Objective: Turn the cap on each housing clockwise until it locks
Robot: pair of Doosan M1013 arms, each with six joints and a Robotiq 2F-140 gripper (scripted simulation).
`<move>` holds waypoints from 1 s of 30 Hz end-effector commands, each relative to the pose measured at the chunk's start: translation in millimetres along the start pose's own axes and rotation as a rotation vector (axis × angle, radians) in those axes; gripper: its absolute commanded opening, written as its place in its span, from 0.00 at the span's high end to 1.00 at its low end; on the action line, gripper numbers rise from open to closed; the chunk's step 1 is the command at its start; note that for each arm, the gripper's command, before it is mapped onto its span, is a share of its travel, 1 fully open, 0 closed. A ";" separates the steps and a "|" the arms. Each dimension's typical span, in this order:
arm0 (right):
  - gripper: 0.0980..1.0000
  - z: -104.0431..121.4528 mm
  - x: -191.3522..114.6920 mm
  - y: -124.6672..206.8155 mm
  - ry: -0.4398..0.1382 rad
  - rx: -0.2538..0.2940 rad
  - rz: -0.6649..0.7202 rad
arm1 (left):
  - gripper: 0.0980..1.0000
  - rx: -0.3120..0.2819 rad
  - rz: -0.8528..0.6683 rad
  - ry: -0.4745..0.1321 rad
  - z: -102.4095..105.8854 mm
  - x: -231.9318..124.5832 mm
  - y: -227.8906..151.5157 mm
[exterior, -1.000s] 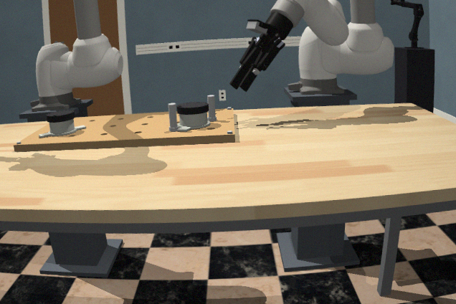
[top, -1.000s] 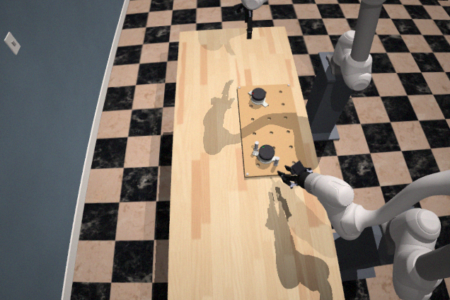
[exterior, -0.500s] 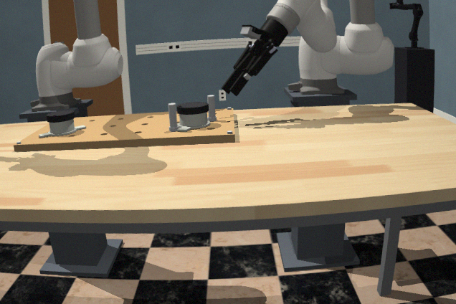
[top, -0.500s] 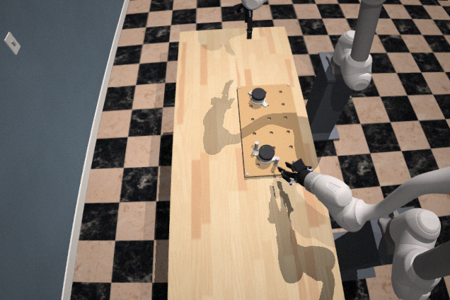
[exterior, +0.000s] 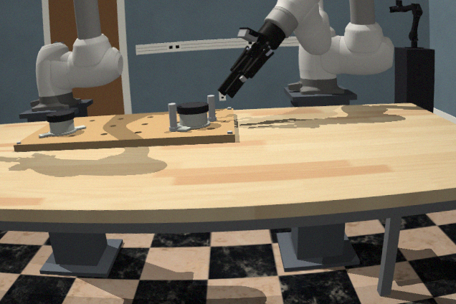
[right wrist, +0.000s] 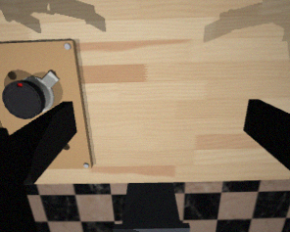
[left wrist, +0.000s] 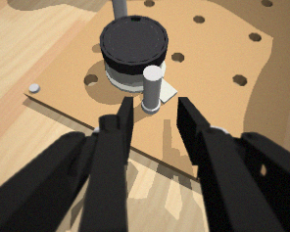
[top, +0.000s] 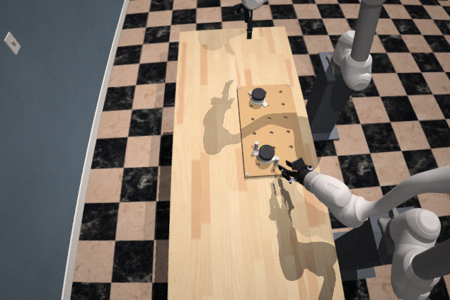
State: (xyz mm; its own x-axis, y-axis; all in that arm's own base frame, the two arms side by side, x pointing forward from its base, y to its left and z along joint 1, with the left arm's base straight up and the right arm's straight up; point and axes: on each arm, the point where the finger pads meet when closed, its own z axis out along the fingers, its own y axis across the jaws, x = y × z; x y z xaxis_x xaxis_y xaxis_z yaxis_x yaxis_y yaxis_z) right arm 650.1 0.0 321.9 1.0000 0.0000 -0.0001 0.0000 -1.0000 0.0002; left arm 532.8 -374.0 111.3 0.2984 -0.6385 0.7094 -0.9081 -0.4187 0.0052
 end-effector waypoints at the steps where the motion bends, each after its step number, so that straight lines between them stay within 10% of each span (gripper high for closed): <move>1: 0.00 -0.7 0.2 -0.1 0.001 0.000 0.000 | 0.73 0.000 0.001 0.000 5.8 0.5 -0.2; 30: 0.00 -0.7 0.2 -0.1 0.001 0.000 0.000 | 0.73 0.004 0.006 -0.001 51.0 2.6 -2.5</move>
State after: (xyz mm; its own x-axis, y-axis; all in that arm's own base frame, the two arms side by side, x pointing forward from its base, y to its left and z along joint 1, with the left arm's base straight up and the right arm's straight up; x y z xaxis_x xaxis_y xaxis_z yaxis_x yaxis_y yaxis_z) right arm 650.1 0.0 321.9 1.0000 0.0000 -0.0001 0.0000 -1.0000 0.0002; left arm 549.3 -405.7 78.1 0.2949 -0.6421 0.7076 -0.9089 -0.4170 0.0005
